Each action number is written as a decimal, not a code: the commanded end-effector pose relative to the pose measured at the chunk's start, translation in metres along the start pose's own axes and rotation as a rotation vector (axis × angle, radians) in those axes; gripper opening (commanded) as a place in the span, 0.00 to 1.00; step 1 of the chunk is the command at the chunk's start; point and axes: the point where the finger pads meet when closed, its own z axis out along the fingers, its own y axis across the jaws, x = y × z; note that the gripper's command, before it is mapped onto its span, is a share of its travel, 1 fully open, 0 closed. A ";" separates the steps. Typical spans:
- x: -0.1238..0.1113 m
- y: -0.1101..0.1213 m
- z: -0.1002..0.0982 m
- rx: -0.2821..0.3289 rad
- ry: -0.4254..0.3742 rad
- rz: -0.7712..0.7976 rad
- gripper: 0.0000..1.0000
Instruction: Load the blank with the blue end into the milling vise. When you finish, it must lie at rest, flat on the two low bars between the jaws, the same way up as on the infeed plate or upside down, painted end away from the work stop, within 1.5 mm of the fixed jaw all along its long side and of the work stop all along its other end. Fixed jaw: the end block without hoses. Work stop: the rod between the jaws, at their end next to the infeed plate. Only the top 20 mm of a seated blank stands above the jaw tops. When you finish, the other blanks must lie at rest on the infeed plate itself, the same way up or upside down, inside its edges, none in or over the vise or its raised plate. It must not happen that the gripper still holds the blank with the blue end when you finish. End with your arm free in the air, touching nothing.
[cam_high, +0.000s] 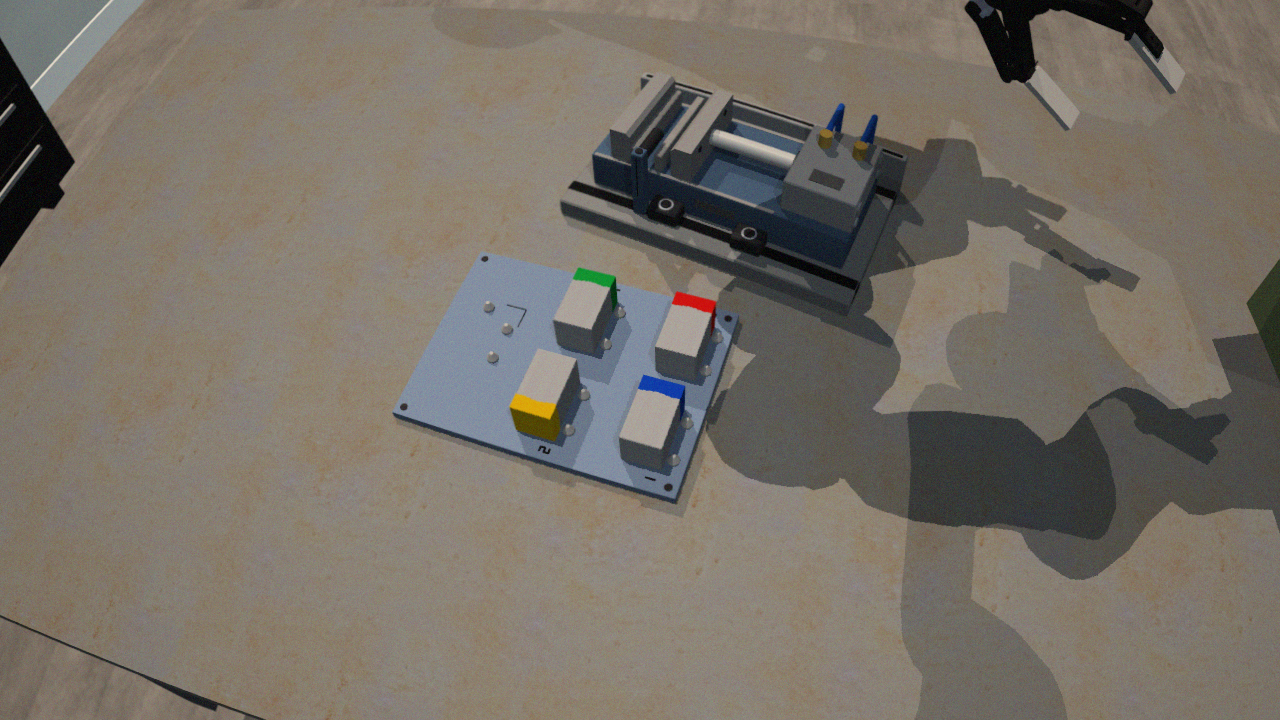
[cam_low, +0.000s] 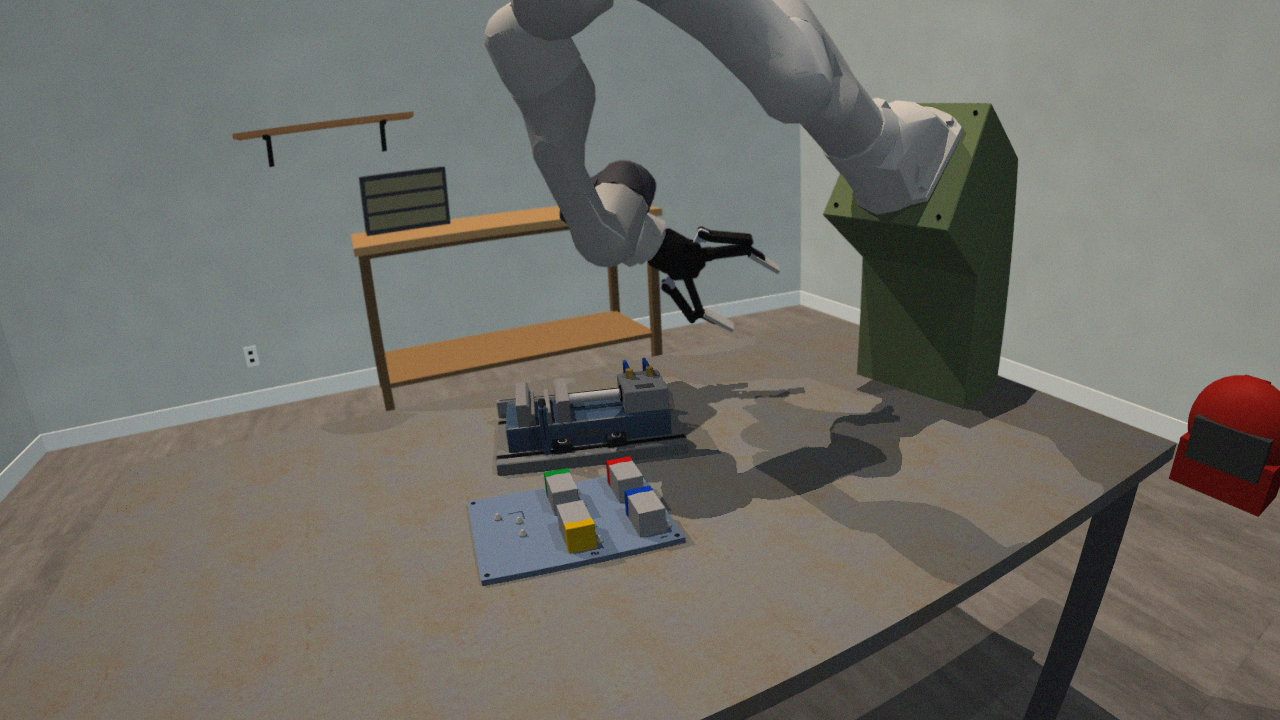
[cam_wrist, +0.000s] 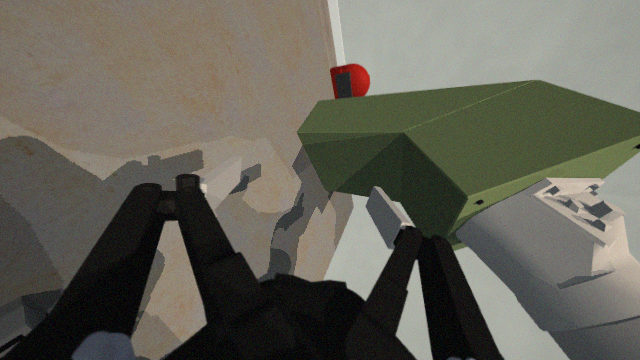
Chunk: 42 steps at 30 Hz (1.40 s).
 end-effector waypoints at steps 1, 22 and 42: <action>-0.010 0.001 -0.010 0.078 -0.005 -0.040 1.00; -0.054 0.012 -0.048 0.390 -0.031 -0.141 1.00; -0.082 0.019 -0.071 0.569 -0.049 -0.197 1.00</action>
